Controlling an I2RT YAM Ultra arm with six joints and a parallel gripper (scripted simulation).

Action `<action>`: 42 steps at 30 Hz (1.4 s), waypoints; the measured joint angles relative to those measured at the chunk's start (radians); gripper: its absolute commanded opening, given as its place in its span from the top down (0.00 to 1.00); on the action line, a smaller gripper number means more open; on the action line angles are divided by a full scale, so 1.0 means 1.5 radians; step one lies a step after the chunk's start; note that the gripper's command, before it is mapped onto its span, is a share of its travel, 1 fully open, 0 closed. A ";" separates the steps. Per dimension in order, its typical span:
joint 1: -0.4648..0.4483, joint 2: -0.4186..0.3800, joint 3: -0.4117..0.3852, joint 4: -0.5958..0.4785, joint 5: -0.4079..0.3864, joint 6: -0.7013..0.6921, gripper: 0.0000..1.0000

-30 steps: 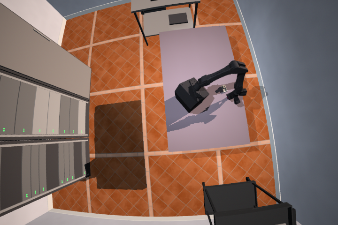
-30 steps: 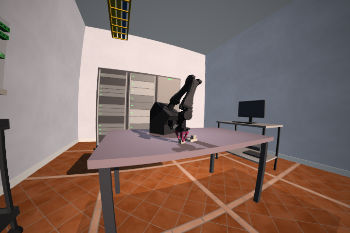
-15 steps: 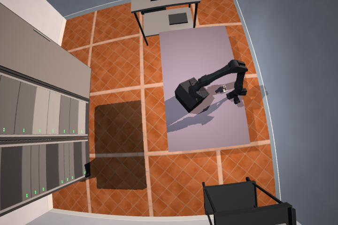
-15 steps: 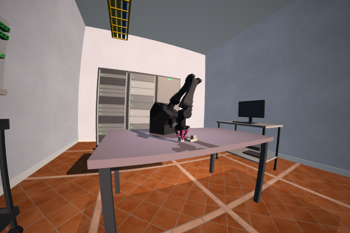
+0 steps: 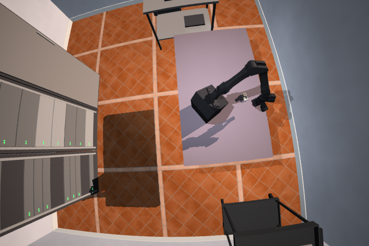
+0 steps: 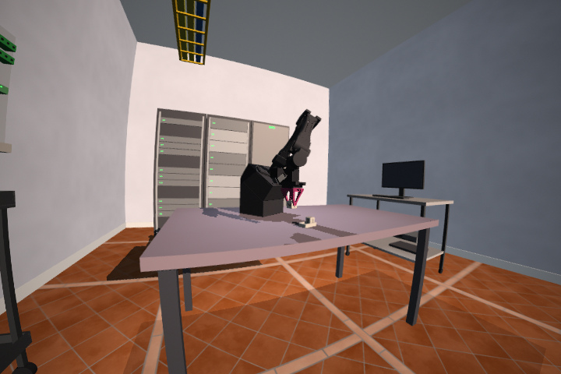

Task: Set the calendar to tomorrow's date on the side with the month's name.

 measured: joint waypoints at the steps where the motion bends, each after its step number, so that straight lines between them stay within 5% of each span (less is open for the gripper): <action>1: -0.002 -0.003 0.000 -0.006 -0.001 -0.002 0.73; 12: 0.004 -0.009 -0.009 -0.024 0.003 -0.002 0.73; 17: 0.125 -0.128 -0.114 -0.008 0.036 0.077 0.73; 20: 0.173 -0.176 -0.135 -0.009 0.036 0.113 0.73; 42: 0.166 -0.158 -0.138 0.020 0.063 0.156 0.73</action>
